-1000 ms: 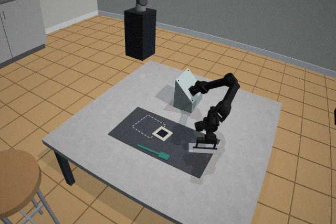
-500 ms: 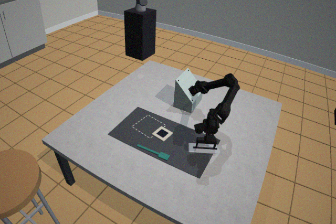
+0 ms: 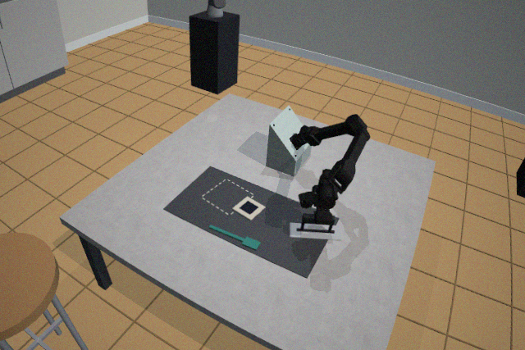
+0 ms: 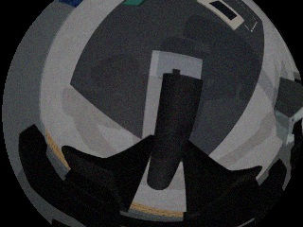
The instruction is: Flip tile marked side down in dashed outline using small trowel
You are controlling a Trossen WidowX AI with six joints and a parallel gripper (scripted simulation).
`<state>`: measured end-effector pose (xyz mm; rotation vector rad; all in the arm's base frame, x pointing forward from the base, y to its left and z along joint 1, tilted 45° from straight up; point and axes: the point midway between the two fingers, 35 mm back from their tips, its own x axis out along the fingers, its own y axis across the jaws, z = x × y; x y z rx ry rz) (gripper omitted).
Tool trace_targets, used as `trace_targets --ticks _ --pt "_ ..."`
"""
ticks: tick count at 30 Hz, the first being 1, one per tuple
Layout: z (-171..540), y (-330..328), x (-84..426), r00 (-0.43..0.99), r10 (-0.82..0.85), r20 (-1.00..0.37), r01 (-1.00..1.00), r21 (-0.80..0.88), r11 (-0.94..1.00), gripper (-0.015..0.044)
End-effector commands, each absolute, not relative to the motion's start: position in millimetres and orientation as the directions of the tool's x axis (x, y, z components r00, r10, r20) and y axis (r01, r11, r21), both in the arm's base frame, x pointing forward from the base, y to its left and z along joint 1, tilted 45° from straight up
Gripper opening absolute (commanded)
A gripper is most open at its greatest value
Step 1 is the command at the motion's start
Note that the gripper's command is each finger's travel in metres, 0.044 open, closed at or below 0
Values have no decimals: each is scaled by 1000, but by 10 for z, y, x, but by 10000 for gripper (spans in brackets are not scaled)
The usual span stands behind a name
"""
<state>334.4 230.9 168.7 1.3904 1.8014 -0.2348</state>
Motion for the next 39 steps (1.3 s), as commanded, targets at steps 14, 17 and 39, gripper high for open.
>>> trace_targets --ticks 14,17,39 --pt "1670 2321 3345 -45 712 -701 957 174 231 130" --pt "1670 2321 3345 -45 712 -701 979 111 171 130" --pt "1670 2320 3346 -45 712 -701 958 -233 -169 130"
